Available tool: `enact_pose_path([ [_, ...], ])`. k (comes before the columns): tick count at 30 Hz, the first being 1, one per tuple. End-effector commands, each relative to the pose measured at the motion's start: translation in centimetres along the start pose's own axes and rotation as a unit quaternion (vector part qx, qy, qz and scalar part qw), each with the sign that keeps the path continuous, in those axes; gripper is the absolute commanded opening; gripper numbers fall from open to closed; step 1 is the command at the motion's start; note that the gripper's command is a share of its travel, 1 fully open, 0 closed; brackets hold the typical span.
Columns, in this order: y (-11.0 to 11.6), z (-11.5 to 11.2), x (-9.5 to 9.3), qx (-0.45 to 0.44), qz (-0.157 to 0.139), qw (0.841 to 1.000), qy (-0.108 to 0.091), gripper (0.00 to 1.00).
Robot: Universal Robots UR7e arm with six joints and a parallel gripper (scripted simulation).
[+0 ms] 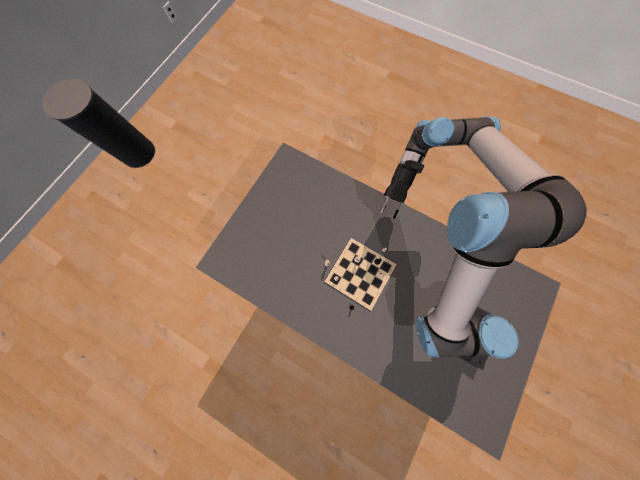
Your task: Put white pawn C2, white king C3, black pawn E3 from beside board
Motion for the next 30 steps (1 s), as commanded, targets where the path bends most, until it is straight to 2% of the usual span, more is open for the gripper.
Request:
enact_pose_path([
  [1,-0.1,0.0,0.0,0.0,-0.001,1.0,0.0,1.0],
  [8,-0.3,0.0,-0.2,0.002,-0.007,1.0,-0.002,1.0],
  [14,-1.4,-0.3,-1.3,0.011,-0.046,0.999,-0.016,1.0],
  [18,-2.8,-0.6,-2.6,0.022,-0.095,0.995,-0.03,1.0],
  [22,-4.5,-1.2,-4.4,0.036,-0.161,0.985,-0.045,1.0],
  [24,-4.5,-1.2,-4.4,0.036,-0.161,0.985,-0.045,1.0],
  [30,-7.1,-2.4,-7.4,0.057,-0.277,0.957,-0.06,1.0],
])
Point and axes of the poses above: the point where the finger pads meet when closed, its own x axis back along the fingers, its own z axis across the jaws, y = z × x, the point moved 9 cm from there along x, back along the fingers, and after that the axes turned 15 degrees about -x, right-handed, at the moved point
